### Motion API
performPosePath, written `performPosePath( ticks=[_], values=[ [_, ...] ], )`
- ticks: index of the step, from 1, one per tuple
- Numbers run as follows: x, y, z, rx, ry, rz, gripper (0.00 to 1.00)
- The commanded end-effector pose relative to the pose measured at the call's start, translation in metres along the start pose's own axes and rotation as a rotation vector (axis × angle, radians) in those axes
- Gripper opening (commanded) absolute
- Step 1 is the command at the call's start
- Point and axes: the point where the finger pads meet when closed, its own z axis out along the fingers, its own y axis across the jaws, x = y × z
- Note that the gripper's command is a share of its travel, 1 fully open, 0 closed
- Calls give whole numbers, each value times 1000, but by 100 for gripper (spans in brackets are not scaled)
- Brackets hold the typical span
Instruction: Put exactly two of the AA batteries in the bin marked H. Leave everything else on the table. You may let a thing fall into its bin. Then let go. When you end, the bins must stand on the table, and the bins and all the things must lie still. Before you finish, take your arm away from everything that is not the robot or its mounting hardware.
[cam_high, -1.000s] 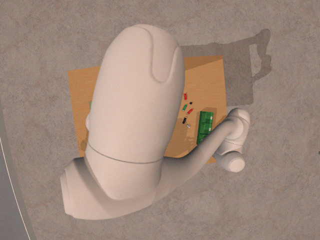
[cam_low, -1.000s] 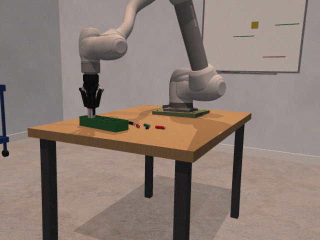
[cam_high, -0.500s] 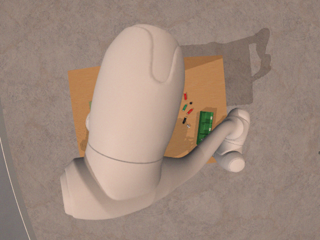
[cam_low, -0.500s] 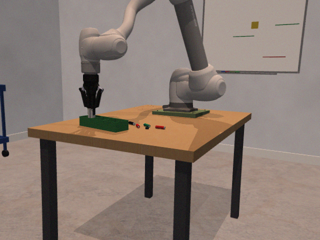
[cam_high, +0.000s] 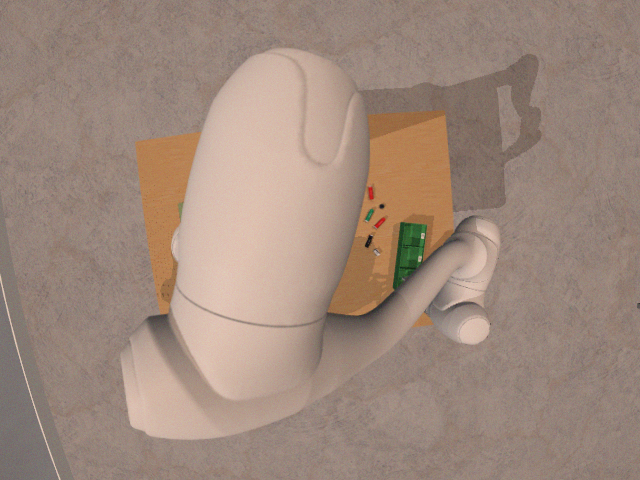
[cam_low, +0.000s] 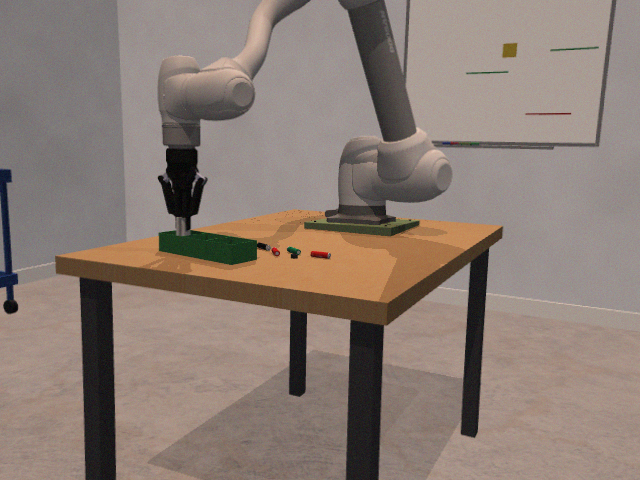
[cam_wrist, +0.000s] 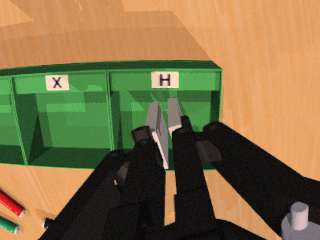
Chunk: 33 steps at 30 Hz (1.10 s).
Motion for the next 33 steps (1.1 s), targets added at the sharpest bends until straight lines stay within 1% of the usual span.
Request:
performPosePath(
  ticks=[1, 17, 33],
  values=[
    [-2, 3, 2, -3, -3, -4, 5],
    [-2, 3, 1, -3, -3, -4, 5],
    [-2, 2, -19, -3, -3, -4, 5]
  ],
)
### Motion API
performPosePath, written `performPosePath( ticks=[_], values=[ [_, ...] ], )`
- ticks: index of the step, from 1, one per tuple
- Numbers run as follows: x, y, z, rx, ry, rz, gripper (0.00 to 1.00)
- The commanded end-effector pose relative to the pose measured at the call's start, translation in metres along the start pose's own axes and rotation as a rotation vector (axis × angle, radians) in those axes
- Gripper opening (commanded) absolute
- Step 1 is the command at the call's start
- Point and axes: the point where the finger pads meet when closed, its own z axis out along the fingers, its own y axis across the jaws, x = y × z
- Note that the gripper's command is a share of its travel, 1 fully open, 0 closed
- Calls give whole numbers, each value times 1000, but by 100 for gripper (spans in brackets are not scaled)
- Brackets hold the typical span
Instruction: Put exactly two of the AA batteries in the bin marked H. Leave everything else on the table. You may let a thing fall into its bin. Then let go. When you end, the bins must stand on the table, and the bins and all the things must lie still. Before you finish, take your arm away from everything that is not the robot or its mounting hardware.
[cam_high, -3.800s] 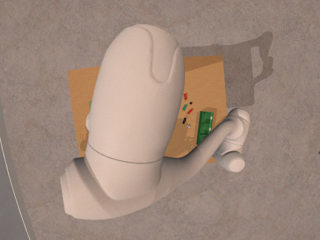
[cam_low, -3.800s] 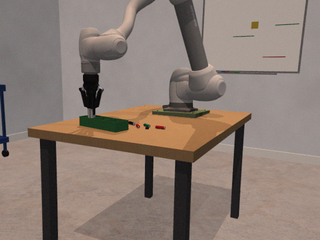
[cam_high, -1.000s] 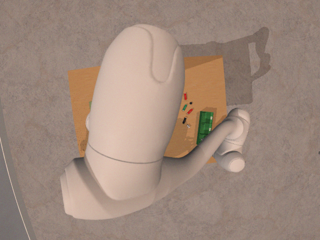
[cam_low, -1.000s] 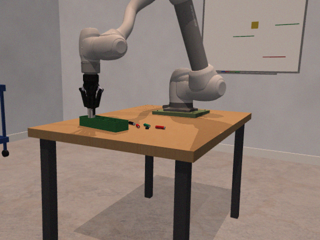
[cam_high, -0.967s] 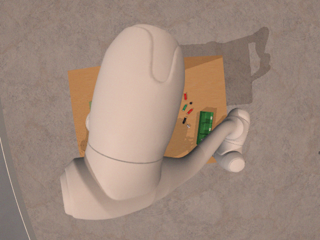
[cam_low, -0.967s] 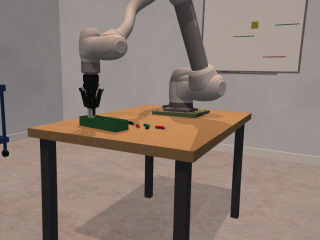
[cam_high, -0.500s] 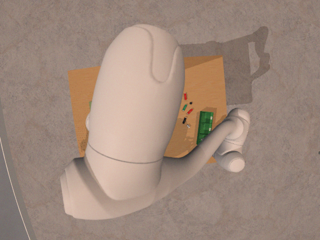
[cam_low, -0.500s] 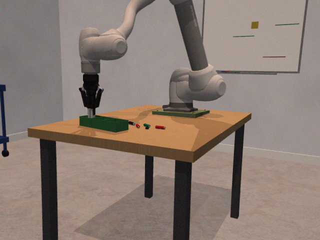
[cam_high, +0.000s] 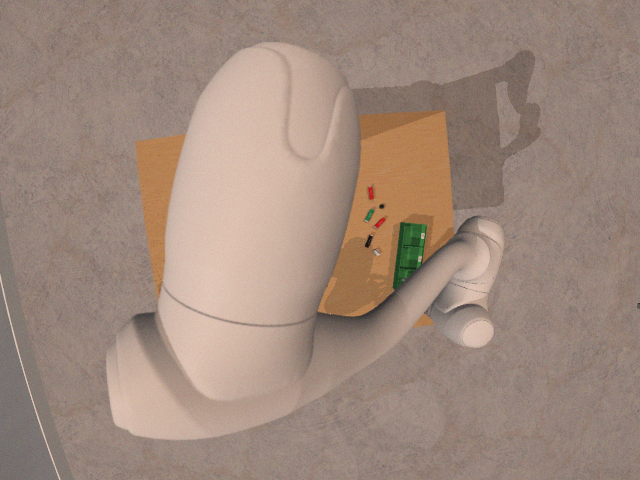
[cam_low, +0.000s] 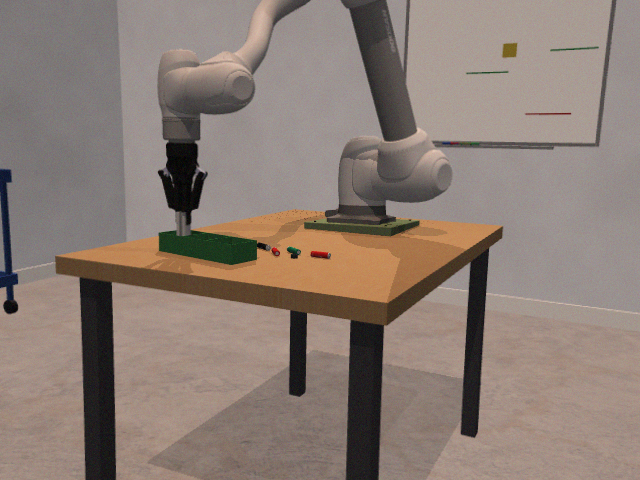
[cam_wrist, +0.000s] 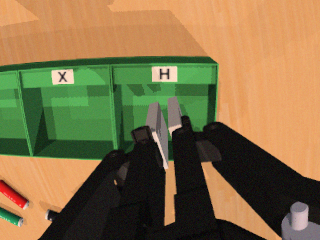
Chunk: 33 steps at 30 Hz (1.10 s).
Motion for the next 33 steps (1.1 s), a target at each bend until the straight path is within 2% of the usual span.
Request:
performPosePath(
  ticks=[1, 9, 16, 33],
  values=[
    [0, 3, -5, -4, 1, -4, 5],
    [0, 3, -14, -4, 1, -4, 5],
    [0, 3, -42, -4, 1, -4, 5],
    [0, 3, -43, -4, 1, -4, 5]
  ],
)
